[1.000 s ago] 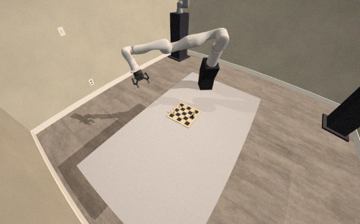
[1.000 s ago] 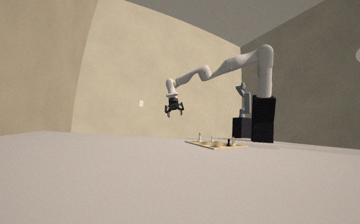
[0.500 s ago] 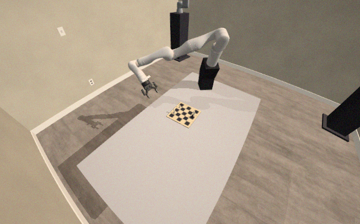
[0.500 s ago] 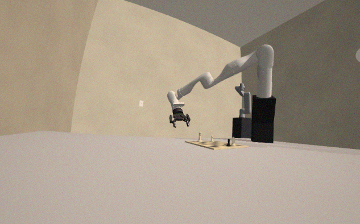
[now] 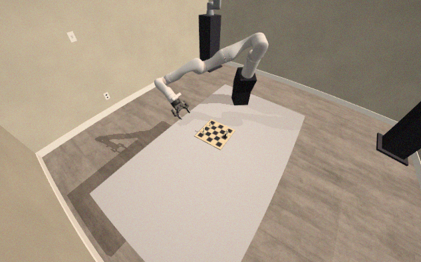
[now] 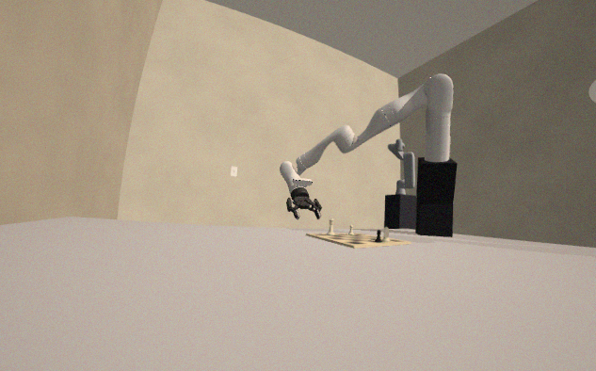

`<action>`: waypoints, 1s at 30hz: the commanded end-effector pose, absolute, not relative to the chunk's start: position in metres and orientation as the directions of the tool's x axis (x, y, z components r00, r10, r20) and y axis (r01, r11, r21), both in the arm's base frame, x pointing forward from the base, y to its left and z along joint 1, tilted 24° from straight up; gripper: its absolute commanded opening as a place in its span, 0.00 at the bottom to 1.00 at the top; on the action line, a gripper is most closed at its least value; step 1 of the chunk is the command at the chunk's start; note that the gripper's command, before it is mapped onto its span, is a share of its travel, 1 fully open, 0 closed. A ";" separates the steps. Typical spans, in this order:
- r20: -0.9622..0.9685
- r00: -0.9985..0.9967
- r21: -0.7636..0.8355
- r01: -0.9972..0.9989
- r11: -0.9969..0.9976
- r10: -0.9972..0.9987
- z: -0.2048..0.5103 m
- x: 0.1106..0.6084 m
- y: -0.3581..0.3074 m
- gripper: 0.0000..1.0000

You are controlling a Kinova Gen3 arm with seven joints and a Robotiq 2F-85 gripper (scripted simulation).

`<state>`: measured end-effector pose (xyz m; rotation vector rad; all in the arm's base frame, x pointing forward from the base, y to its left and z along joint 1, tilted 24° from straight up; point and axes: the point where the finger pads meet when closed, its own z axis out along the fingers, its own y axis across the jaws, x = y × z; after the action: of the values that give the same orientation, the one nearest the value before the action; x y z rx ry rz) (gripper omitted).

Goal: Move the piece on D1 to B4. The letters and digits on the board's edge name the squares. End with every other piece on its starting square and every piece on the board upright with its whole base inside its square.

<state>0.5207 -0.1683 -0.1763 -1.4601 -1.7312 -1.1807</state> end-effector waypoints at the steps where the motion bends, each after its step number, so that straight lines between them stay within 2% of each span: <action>1: 0.863 -0.242 0.263 0.965 0.014 0.443 -0.180 0.518 -0.163 1.00; 30: 0.863 -0.259 0.277 0.960 0.021 0.434 -0.181 0.518 -0.159 1.00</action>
<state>0.5170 -0.1579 -0.1818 -1.4235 -1.7373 -1.2028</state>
